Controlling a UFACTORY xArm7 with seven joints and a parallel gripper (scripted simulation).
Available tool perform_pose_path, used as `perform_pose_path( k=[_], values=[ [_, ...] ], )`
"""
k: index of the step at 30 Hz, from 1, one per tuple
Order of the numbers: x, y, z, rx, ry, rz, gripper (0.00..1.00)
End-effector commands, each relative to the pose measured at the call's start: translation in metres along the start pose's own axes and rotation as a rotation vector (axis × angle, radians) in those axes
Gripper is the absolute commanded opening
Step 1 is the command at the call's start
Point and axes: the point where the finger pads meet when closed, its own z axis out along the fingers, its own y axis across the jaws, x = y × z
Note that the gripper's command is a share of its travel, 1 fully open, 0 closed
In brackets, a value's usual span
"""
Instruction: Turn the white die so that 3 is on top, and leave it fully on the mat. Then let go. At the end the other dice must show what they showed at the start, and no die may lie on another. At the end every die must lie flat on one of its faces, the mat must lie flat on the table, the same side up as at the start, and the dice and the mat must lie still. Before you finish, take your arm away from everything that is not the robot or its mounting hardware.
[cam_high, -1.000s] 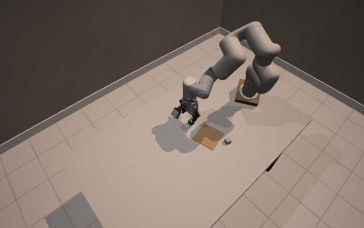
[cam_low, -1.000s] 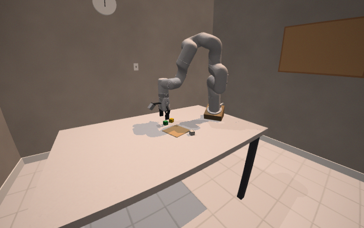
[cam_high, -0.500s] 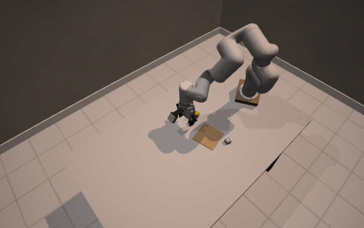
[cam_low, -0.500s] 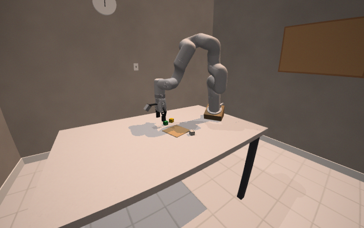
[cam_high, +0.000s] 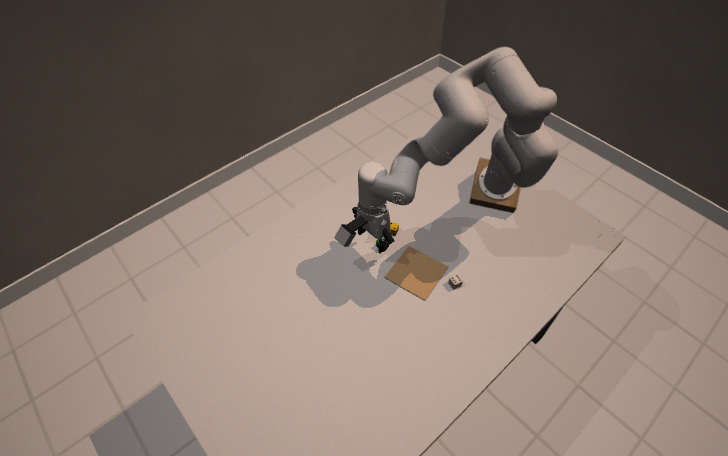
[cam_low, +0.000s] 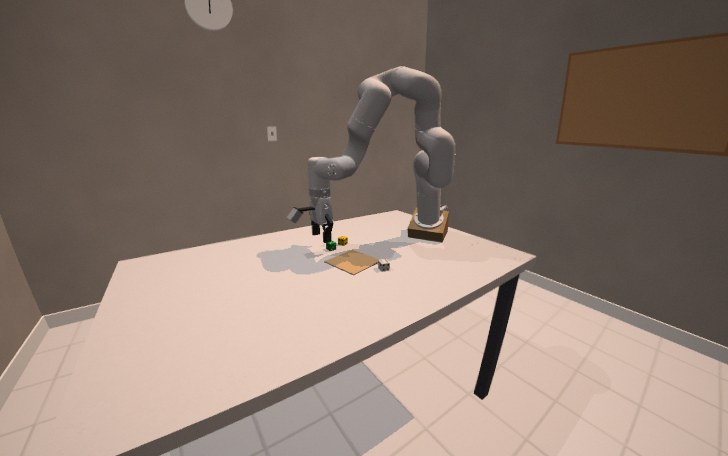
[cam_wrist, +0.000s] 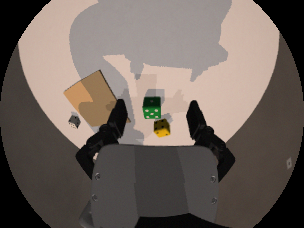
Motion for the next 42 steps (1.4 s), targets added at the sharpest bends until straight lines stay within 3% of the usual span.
perform_pose_path(
  k=[1,28,34,42],
  values=[
    [0.001,0.001,-0.001,-0.002,0.004,0.000,1.00],
    [-0.001,-0.008,-0.001,-0.002,0.004,0.000,1.00],
    [-0.009,-0.038,-0.001,-0.002,0.004,0.000,1.00],
    [-0.026,-0.106,-0.001,-0.002,0.004,0.000,1.00]
  ],
)
